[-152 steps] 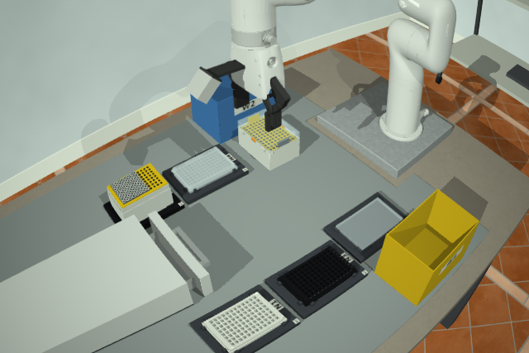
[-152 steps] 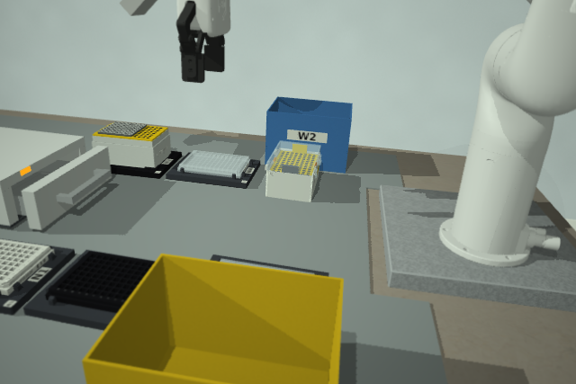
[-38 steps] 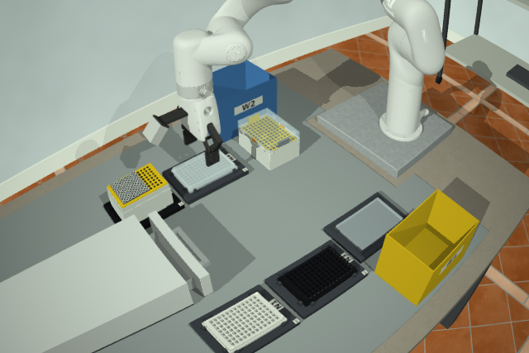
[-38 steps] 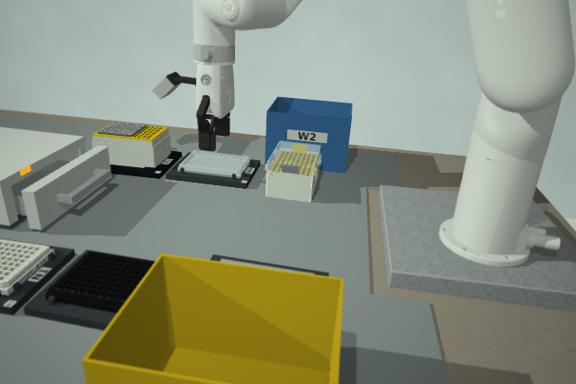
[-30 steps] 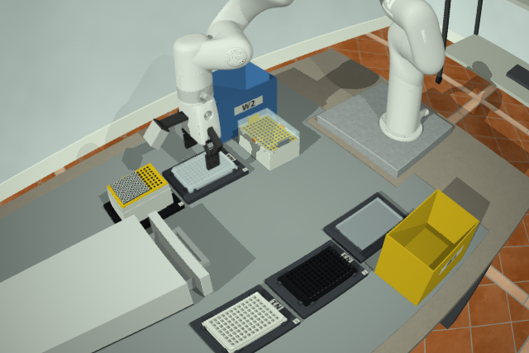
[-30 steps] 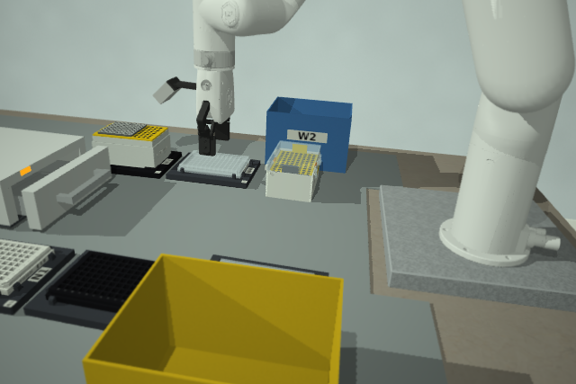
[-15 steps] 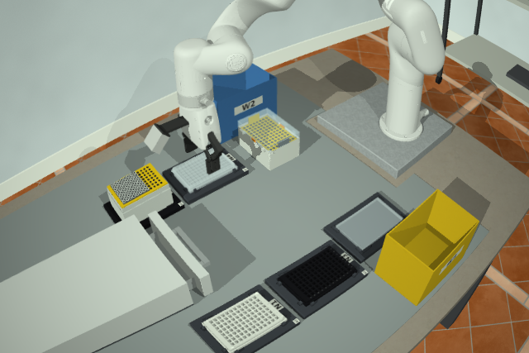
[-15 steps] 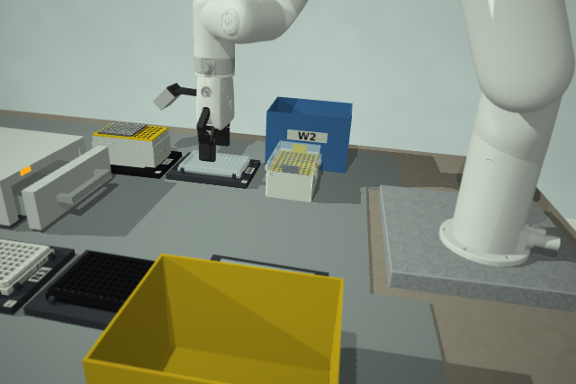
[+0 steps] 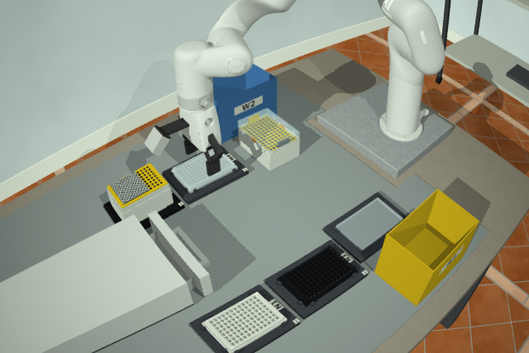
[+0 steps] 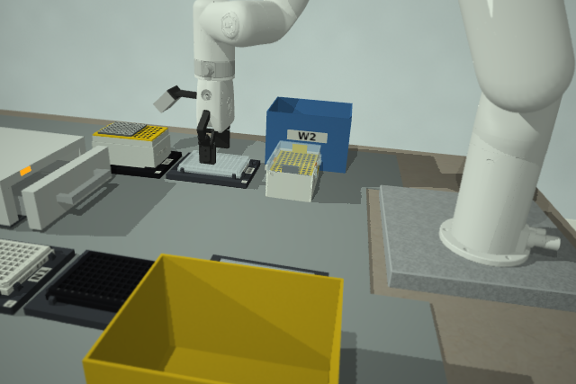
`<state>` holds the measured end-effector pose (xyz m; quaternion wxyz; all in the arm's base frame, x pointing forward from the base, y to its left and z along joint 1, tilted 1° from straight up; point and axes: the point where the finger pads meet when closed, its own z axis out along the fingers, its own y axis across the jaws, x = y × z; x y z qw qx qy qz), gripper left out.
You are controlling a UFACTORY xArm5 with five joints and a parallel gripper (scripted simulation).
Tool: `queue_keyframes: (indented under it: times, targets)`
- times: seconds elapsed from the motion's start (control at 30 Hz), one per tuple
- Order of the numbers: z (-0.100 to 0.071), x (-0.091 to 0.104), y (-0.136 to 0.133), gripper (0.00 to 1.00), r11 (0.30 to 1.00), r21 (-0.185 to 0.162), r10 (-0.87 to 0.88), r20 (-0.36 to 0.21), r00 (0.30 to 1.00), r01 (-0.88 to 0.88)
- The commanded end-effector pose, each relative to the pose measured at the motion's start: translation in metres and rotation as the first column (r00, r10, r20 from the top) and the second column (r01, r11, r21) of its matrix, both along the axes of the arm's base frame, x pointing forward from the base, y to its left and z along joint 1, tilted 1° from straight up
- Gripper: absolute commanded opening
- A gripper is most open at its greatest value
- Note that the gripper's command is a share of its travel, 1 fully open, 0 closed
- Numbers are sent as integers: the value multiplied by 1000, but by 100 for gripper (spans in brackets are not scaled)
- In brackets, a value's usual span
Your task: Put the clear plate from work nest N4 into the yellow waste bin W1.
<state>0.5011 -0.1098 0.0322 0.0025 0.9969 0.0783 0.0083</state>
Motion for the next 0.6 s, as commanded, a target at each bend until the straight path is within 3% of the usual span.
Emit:
queue_keyframes:
  times: [0.0, 0.57]
  targets:
    - [-1, 1, 0, 100, 1000, -1, 0, 4, 1000, 0]
    - [-11, 2, 0, 100, 1000, -1, 0, 4, 1000, 0]
